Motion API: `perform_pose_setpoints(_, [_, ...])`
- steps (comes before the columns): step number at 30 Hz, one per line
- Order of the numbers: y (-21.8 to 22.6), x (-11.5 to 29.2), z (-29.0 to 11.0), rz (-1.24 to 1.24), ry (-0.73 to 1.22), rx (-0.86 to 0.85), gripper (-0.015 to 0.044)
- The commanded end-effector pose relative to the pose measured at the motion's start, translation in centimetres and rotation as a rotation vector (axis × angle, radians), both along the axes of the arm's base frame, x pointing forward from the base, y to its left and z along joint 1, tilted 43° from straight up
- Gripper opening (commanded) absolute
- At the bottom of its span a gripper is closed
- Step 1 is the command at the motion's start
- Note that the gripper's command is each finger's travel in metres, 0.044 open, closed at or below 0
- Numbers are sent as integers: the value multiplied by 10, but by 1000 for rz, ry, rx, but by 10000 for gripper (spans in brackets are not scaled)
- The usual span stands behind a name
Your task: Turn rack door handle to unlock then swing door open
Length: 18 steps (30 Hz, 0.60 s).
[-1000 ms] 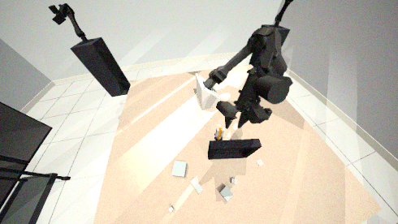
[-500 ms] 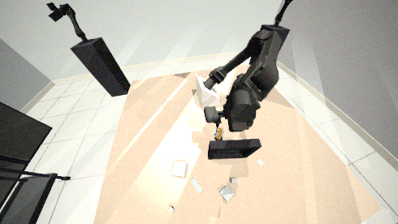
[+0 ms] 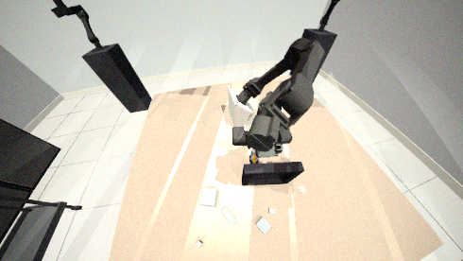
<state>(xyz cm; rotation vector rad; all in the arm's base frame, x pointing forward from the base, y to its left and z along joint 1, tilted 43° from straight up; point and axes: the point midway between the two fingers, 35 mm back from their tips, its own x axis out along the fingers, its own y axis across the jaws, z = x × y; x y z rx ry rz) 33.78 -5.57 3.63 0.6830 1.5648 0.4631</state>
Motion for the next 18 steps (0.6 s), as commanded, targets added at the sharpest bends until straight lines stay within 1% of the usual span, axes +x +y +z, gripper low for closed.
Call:
perform_pose_setpoints(1, [4, 1, -5, -4, 3, 7, 287])
perform_pose_setpoints(18, [23, 1, -25, -4, 2, 7, 287])
